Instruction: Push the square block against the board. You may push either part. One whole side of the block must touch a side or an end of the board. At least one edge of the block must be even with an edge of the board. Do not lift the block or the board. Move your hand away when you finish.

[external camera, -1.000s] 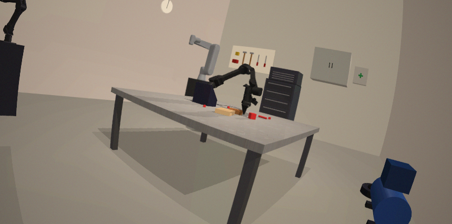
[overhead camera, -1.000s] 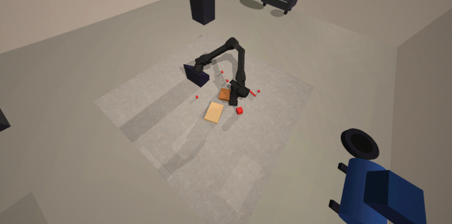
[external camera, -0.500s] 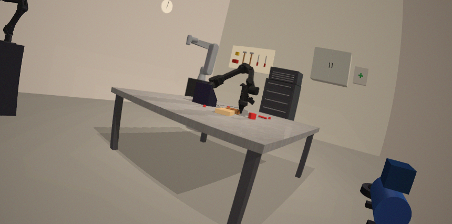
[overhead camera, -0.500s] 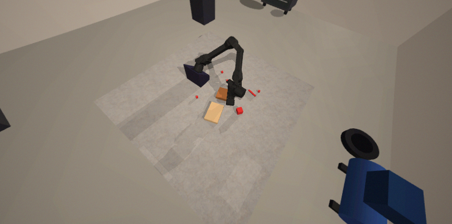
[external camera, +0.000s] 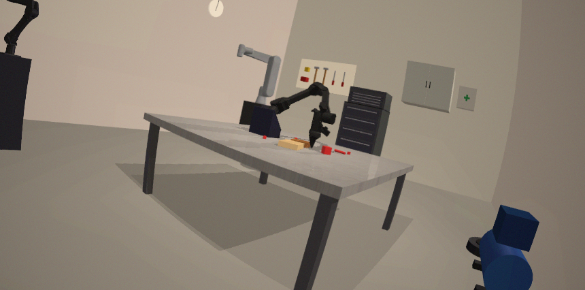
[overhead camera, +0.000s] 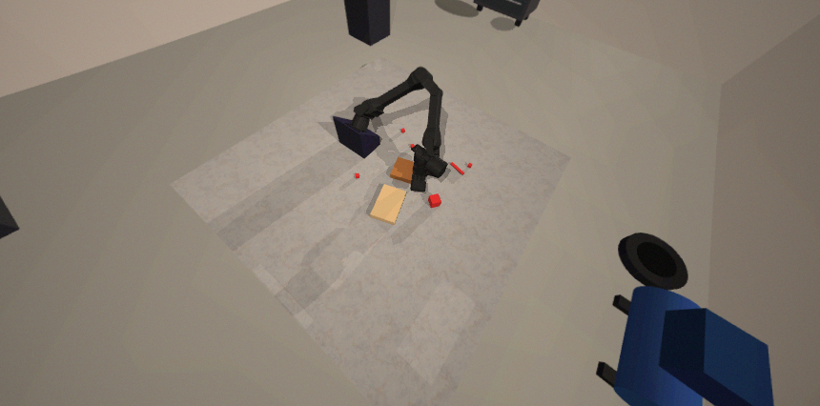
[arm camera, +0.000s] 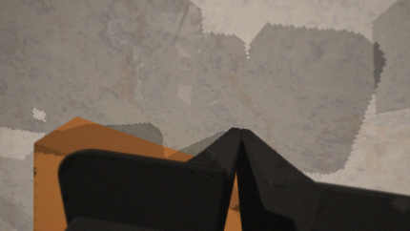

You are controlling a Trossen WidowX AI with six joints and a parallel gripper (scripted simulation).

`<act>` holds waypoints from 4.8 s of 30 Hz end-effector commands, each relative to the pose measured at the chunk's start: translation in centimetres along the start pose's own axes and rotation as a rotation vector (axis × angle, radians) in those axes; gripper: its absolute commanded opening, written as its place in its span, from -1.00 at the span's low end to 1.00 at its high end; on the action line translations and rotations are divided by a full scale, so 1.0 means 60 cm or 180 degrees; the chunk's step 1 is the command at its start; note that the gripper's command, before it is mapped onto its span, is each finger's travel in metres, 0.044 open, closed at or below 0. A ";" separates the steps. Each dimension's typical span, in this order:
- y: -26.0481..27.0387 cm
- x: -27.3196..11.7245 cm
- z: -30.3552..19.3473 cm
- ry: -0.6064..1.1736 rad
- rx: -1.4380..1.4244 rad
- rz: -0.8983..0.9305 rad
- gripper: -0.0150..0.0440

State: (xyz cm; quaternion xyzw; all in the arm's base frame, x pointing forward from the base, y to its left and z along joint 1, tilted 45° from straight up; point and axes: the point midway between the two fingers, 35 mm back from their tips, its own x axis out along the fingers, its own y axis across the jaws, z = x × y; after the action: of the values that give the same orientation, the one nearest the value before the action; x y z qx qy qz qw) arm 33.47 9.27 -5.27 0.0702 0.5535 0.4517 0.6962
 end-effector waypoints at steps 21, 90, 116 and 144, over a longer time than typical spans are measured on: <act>-0.001 -0.001 0.067 -0.0004 0.0008 -0.0006 -0.49; 0.049 0.000 0.017 0.0000 0.0688 -0.0003 -0.49; 0.042 -0.092 0.051 -0.0001 0.0685 -0.0008 -0.49; 0.145 -0.097 -0.023 -0.0008 -0.2185 -0.0012 -0.49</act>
State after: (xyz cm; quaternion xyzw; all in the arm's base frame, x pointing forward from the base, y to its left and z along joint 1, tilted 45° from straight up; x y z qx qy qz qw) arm 28.46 9.53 3.34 -0.1344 0.3984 0.5916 0.6880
